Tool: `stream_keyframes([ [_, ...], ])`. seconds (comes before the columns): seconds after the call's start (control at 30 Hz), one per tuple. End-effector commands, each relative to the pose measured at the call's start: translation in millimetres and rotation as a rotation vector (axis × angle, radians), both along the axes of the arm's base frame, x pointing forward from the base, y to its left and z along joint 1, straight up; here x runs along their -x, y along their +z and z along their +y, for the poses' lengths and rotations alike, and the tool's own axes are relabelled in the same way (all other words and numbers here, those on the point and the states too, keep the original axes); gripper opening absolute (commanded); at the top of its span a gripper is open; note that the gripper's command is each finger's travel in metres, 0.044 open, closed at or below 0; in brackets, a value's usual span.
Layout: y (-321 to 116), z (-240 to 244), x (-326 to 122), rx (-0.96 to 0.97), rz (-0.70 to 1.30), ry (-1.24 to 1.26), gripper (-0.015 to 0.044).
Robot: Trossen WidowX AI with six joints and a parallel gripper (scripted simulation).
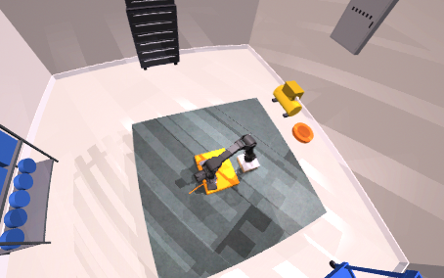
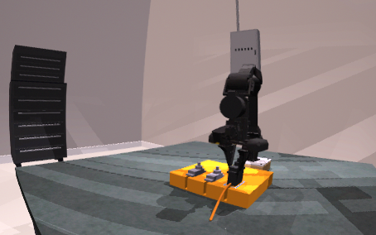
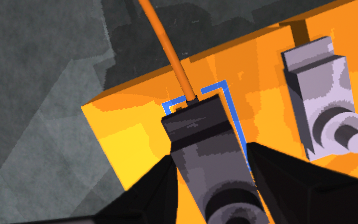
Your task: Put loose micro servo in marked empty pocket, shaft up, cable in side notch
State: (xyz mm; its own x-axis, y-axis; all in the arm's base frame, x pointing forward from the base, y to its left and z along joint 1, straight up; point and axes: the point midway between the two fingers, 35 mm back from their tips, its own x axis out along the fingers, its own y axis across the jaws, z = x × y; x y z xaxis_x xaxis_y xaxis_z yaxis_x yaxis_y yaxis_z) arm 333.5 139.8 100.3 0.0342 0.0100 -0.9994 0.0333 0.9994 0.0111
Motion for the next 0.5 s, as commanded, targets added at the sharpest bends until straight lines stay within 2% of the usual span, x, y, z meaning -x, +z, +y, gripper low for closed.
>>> stream_keyframes([
  [0.0, -3, 0, 0, -0.001, 0.001, -0.006, 0.0000],
  [0.47, -16, 0, 0, -0.001, 0.001, -0.006, 0.0000],
])
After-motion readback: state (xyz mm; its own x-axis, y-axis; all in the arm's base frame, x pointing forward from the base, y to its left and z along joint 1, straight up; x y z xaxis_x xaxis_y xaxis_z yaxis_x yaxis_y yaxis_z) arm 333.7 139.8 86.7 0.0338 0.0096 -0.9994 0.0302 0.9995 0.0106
